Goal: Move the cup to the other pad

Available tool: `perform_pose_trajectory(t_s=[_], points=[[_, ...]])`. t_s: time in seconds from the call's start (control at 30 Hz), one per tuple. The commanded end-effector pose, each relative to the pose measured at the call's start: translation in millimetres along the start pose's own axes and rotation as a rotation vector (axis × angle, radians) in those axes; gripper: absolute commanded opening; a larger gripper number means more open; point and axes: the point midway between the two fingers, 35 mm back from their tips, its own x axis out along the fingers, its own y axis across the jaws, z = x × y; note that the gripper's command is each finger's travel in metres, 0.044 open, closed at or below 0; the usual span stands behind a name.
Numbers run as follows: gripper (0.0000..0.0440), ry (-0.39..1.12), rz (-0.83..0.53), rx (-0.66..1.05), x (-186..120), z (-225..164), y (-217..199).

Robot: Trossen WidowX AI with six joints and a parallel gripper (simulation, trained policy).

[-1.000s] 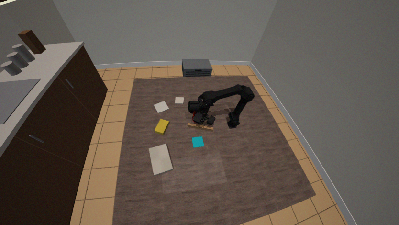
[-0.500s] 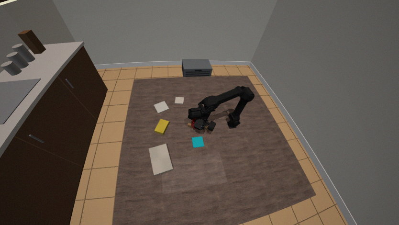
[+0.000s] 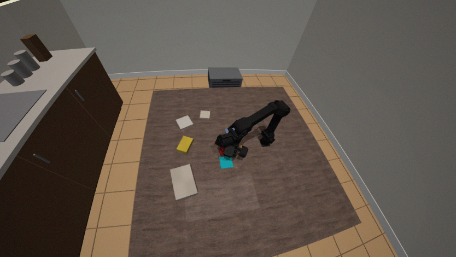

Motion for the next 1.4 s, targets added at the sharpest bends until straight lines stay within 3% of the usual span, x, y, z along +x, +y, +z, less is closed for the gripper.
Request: perform_pose_trajectory(t_s=[0.0,0.33,0.73,0.83,0.97,1.37], points=[[0.0000,0.003,0.011,-0.010,8.0,7.1,8.7],[0.0000,-0.001,0.012,-0.028,26.9,23.3,31.6],[0.0037,0.003,0.000,-0.020,54.7,19.8,44.2],[0.0060,-0.012,-0.002,-0.016,55.2,20.9,44.5],[0.0133,-0.057,-0.010,-0.005,49.5,26.7,42.5],[0.0180,-0.123,0.000,-0.006,29.9,22.0,47.8]])
